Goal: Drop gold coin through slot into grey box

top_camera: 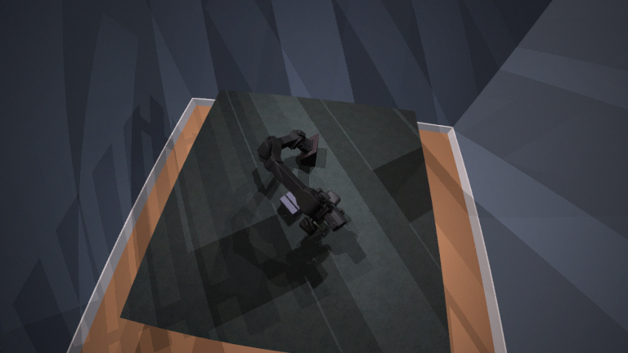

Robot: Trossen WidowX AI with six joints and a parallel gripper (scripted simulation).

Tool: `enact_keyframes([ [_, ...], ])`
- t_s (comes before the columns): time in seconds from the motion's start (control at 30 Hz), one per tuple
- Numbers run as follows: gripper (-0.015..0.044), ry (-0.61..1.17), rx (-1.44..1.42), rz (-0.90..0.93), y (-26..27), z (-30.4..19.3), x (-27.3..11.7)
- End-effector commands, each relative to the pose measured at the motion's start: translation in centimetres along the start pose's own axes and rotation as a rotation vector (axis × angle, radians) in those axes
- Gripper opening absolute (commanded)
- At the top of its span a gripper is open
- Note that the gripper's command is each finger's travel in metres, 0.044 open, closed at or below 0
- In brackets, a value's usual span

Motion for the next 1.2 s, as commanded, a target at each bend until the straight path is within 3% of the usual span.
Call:
enact_keyframes([
  [0.0,0.0,-0.008,0.01,0.002,-0.1,-0.1,-1.2],
  [0.4,0.0,-0.007,0.157,0.002,-0.6,-1.1,-1.8],
  [1.17,0.0,-0.006,0.156,0.003,-2.2,-5.9,-2.2],
])
Point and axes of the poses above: the point midway between the two fingers, 35 mm back from their tips, its own x axis out along the fingers, its own y axis across the jaws, z = x × y, the point moved 7 cm from there along -x, back along the fingers, and after that the axes turned 5 degrees about x, right-handed, at the moved point
